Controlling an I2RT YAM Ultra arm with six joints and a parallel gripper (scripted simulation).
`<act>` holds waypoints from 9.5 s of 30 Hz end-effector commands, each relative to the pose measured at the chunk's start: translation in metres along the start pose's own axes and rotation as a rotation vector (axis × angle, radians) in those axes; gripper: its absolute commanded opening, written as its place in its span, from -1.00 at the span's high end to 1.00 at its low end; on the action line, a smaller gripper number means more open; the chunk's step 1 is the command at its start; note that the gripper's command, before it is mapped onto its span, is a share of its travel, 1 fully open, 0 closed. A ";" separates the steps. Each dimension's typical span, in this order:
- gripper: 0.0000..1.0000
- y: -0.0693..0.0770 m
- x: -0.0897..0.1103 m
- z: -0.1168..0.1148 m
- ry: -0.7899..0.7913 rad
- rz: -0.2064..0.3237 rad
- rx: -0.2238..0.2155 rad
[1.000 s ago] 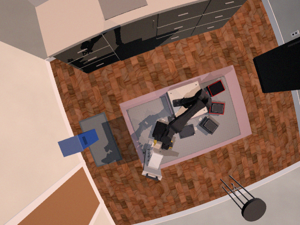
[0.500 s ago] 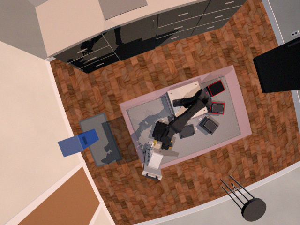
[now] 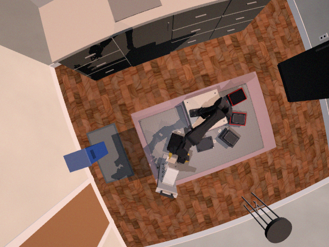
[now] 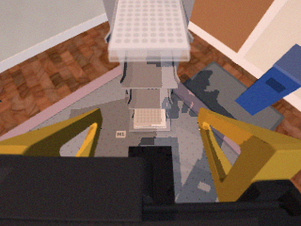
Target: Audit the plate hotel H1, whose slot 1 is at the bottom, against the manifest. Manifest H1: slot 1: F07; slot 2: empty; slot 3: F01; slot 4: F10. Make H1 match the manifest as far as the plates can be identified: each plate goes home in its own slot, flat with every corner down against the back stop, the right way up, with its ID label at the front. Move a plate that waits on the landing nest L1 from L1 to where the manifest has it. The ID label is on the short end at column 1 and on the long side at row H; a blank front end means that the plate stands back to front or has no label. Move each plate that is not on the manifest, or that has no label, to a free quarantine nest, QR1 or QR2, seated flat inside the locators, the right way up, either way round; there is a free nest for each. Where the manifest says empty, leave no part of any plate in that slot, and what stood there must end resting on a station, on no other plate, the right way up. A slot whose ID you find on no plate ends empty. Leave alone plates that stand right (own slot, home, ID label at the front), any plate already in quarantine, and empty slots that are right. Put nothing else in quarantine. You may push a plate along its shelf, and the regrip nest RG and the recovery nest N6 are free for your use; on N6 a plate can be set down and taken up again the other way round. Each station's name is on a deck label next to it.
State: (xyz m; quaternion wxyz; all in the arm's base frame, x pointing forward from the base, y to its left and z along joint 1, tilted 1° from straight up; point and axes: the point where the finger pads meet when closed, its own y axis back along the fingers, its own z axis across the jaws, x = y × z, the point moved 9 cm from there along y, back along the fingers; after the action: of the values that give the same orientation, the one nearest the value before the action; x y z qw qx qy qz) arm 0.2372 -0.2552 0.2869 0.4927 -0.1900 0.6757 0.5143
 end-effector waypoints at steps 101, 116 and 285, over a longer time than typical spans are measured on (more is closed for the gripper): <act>-1.00 -0.040 0.059 0.000 0.008 -0.018 0.000; -1.00 -0.040 0.059 0.000 0.008 -0.018 0.000; -1.00 -0.081 0.127 0.000 0.008 -0.018 0.000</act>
State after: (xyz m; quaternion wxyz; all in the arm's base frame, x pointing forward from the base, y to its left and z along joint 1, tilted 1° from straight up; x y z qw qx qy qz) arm 0.2415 -0.2544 0.1330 0.4919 -0.1937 0.6758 0.5136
